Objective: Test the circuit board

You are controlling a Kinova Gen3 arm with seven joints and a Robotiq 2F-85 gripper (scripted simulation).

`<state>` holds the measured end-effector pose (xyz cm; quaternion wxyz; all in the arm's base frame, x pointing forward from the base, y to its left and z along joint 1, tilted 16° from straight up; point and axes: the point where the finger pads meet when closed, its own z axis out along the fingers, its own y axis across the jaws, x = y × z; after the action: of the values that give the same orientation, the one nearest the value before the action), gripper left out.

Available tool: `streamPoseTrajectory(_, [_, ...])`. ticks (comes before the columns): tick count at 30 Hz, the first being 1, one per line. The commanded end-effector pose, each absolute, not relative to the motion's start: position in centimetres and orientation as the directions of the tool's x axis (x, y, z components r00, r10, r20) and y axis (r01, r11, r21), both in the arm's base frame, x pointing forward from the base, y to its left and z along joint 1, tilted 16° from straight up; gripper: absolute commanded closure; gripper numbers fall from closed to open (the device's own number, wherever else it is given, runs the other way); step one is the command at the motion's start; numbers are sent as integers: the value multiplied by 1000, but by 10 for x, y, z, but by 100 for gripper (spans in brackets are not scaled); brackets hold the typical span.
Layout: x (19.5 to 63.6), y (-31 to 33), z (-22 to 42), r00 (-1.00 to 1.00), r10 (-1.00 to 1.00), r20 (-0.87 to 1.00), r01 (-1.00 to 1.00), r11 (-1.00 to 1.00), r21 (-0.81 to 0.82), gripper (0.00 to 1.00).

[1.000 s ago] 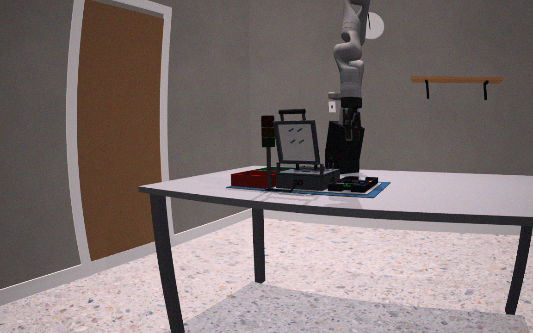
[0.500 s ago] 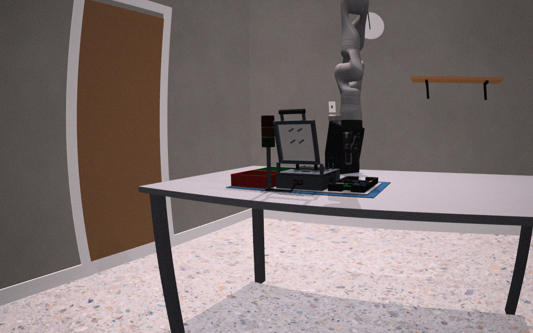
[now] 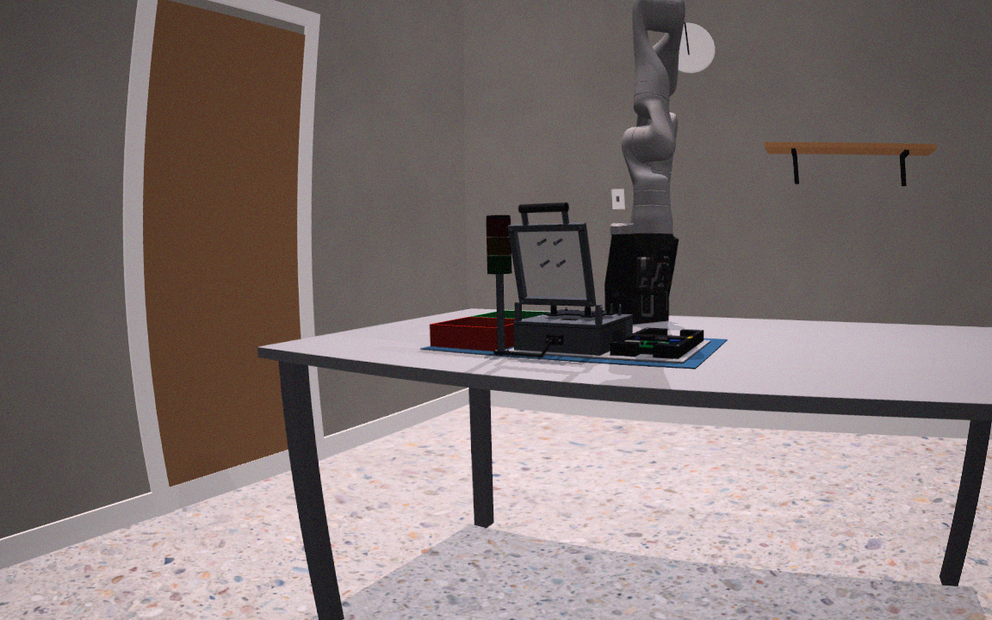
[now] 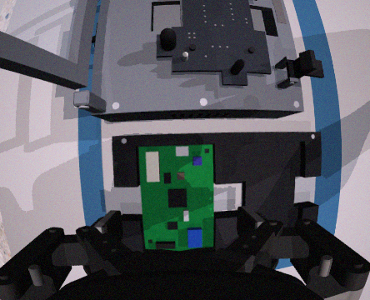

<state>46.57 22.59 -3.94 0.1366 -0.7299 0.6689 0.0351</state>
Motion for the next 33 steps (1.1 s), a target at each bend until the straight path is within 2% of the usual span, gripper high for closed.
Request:
streamPoseTrajectory(1, [466,226,-39,102,-967,-234,-986,-67,-153,0])
streamPoseTrajectory(18, [467,226,-41,102,-967,-234,-986,-67,-153,0])
streamPoseTrajectory(33, [472,234,-72,102,-967,-234,-986,-67,-153,0])
